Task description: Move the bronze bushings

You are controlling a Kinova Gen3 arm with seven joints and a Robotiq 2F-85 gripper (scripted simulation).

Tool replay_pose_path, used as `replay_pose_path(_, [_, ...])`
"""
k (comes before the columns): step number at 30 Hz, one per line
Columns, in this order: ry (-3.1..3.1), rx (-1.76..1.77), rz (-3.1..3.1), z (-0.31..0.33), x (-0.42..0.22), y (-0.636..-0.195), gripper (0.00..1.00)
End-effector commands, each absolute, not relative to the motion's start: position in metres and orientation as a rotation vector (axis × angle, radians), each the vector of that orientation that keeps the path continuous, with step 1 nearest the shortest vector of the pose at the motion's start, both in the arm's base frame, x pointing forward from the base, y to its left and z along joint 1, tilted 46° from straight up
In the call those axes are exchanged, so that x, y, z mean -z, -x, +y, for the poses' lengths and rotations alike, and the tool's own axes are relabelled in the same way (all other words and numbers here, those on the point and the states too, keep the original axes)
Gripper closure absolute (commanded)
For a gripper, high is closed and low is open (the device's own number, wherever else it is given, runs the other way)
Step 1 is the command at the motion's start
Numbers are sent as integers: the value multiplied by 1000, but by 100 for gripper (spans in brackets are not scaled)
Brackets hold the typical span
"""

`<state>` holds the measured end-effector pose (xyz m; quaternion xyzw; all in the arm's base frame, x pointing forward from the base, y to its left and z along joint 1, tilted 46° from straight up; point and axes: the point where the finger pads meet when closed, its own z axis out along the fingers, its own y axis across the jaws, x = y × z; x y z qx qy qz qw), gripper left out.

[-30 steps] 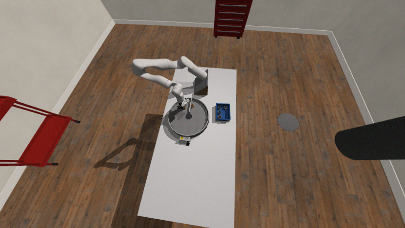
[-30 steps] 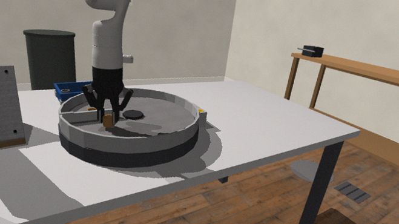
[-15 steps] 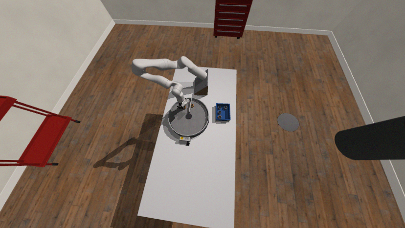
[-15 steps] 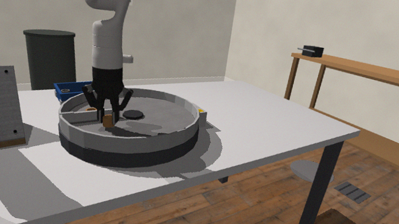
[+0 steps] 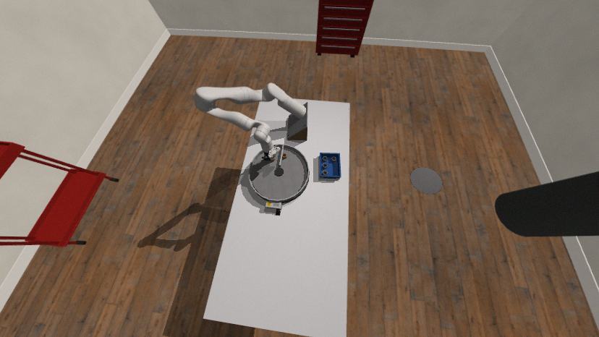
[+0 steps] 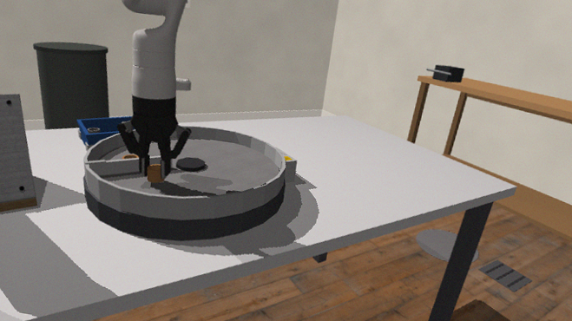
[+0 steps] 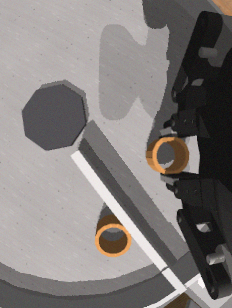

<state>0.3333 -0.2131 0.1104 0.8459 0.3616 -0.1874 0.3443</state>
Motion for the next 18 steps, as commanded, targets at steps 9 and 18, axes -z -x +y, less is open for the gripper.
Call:
replay_pose_path(9, [-2197,485,940,-213,-110,-334,100])
replay_pose_path(18, [-2197,485,940,-214,-109,-334,100])
